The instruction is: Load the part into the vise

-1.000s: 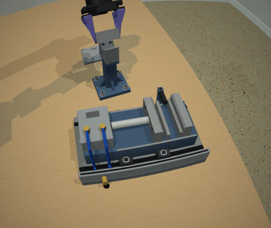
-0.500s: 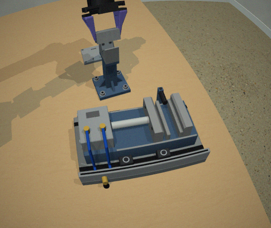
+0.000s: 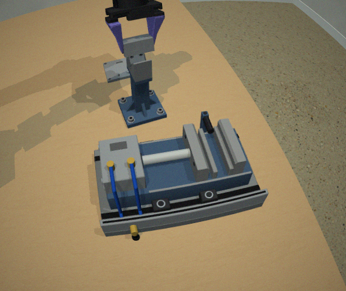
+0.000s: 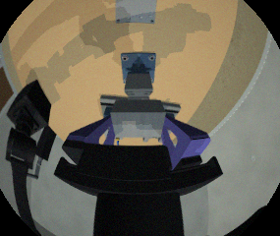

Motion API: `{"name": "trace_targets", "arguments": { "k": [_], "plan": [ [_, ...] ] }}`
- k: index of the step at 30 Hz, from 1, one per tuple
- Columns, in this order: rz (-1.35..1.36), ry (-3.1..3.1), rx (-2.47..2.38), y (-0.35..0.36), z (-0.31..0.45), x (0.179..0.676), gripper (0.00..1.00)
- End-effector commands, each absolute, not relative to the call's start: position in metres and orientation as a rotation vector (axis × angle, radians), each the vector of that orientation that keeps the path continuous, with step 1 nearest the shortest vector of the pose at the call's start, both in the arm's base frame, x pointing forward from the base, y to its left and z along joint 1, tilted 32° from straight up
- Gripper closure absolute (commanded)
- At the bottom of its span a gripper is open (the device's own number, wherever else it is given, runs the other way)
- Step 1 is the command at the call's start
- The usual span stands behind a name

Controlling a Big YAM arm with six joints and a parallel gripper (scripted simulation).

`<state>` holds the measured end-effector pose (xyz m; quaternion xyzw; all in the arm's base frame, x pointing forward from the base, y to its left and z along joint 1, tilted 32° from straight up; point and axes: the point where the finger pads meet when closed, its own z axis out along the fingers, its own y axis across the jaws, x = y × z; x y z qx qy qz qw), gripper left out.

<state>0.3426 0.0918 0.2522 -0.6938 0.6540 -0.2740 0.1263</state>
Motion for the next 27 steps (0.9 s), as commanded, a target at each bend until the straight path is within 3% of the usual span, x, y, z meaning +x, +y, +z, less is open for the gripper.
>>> {"name": "trace_targets", "arguments": {
  "k": [1,27],
  "plan": [
    [-0.797,1.867,-1.999,0.084,0.264,0.346,1.00],
    [-0.610,1.760,-1.993,0.085,0.268,0.348,1.00]
  ]
}}
